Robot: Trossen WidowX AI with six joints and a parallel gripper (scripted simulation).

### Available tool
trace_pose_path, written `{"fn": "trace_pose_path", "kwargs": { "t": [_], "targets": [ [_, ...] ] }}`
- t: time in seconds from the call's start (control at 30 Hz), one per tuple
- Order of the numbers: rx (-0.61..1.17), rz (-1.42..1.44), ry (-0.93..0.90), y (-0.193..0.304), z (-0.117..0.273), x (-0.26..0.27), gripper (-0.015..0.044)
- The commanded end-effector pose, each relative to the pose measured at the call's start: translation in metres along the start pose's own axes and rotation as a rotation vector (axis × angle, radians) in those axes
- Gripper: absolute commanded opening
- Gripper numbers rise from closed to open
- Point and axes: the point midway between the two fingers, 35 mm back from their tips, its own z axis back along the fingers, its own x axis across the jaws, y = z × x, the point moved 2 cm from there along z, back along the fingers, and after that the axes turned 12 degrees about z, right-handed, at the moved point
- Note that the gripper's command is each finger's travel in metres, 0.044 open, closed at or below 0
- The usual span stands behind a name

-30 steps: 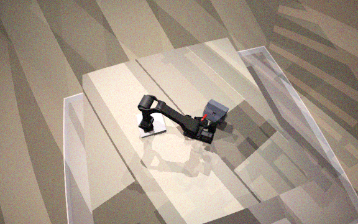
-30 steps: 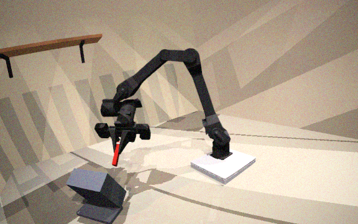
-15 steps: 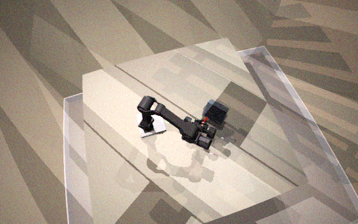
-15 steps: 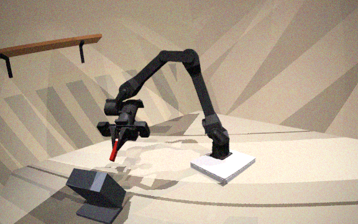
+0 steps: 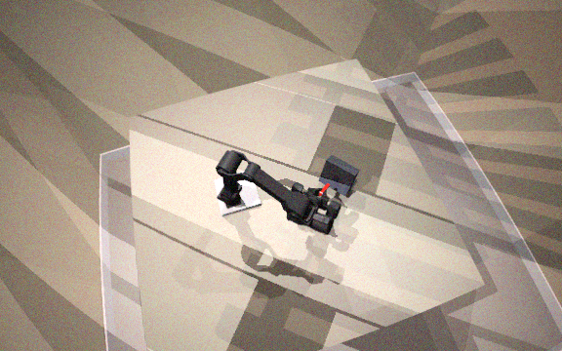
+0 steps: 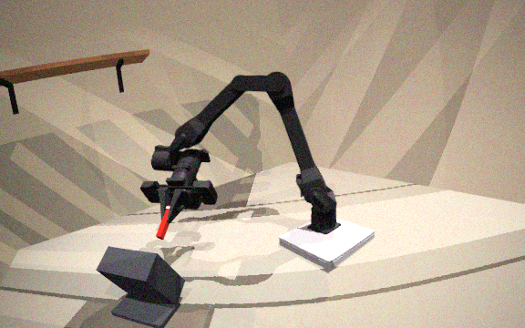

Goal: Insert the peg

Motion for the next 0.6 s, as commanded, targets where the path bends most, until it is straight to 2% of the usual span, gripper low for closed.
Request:
{"fn": "trace_pose_path", "kwargs": {
  "t": [0.0, 0.57],
  "targets": [
    [0.006, -0.013, 0.0, -0.001, -0.005, -0.001, 0.0],
    [0.022, -0.046, -0.022, -0.002, -0.024, 0.003, 0.0]
  ]
}}
